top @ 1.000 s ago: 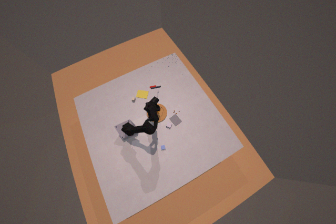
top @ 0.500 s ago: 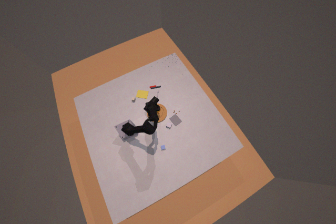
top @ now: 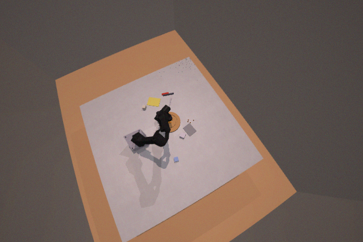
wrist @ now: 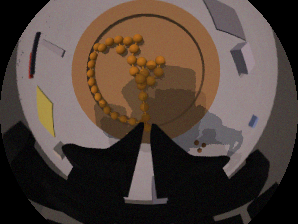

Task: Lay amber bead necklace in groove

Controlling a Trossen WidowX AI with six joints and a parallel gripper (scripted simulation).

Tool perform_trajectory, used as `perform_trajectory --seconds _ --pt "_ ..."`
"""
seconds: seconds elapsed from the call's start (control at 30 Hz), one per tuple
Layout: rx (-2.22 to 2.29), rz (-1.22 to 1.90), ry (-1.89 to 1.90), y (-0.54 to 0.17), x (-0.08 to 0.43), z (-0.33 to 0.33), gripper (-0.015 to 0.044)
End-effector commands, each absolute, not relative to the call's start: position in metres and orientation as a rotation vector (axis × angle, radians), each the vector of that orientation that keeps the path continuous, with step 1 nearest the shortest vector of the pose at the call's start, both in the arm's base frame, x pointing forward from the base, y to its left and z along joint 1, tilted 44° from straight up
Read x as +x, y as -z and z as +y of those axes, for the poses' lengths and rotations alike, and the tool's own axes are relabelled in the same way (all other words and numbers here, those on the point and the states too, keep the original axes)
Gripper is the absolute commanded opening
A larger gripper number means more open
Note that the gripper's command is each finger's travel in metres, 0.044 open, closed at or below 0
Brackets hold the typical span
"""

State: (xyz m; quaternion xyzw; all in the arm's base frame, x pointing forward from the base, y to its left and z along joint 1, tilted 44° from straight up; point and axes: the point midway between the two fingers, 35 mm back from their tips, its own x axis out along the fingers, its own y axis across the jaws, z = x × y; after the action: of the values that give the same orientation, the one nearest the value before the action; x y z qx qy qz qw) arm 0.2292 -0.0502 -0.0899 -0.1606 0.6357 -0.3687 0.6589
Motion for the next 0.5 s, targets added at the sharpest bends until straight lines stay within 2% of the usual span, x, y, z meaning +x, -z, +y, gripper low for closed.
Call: perform_trajectory --seconds 0.0,0.33,0.47 --pt "-0.36 1.438 0.838 0.0897 0.2263 -0.0508 0.0" --pt "-0.36 1.438 0.838 0.0952 0.2256 -0.0562 0.0" --pt "-0.353 1.431 0.837 0.0937 0.2284 -0.0536 0.0105"
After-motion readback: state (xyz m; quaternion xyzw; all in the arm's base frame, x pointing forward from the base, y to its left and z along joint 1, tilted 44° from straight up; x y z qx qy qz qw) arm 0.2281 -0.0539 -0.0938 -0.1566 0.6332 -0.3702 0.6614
